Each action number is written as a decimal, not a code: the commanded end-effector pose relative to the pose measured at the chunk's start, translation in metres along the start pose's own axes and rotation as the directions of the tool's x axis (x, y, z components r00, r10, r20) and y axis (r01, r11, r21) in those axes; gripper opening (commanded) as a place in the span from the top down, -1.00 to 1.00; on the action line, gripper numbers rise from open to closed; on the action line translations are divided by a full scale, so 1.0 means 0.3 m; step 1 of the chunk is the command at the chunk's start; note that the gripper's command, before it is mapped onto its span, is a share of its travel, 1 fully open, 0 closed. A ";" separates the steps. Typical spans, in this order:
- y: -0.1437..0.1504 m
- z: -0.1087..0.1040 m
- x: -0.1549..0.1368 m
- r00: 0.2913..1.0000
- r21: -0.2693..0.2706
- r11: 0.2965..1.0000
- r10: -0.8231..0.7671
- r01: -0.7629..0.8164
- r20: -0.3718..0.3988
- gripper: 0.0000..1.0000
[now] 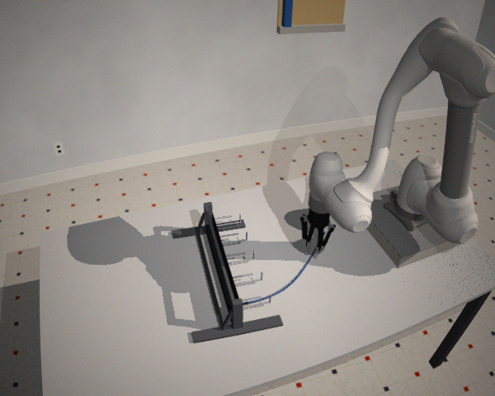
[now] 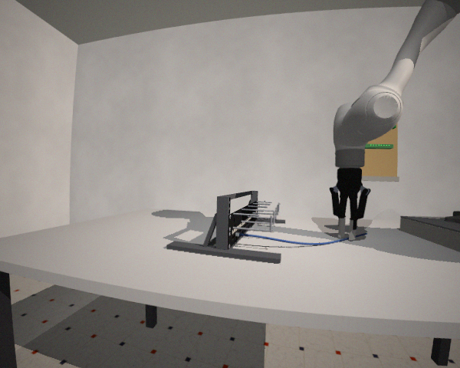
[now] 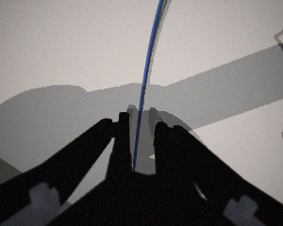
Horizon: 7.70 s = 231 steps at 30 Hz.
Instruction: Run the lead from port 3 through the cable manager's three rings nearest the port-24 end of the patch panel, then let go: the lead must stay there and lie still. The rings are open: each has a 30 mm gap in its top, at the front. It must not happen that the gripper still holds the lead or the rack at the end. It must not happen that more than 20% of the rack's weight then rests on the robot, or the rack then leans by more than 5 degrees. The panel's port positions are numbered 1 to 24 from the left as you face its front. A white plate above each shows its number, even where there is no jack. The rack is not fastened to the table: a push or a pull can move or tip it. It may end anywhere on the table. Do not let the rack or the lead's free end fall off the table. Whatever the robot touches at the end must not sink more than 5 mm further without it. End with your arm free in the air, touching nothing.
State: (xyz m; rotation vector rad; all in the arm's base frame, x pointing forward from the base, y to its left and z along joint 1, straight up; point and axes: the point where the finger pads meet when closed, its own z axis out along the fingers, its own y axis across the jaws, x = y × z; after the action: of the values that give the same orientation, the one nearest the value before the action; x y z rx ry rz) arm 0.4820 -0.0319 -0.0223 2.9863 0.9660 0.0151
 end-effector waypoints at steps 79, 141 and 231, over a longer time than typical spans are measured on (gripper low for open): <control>-0.004 0.011 -0.010 1.000 0.001 1.000 0.000 0.000 0.004 1.00; -0.004 -0.026 -0.010 1.000 0.001 1.000 0.000 0.000 0.004 1.00; 0.921 -0.542 0.251 0.732 0.004 0.732 -0.681 0.681 0.002 1.00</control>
State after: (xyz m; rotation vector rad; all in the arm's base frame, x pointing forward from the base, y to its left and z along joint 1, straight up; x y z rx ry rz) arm 0.7010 -0.2071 0.1401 2.4285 1.9921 0.0059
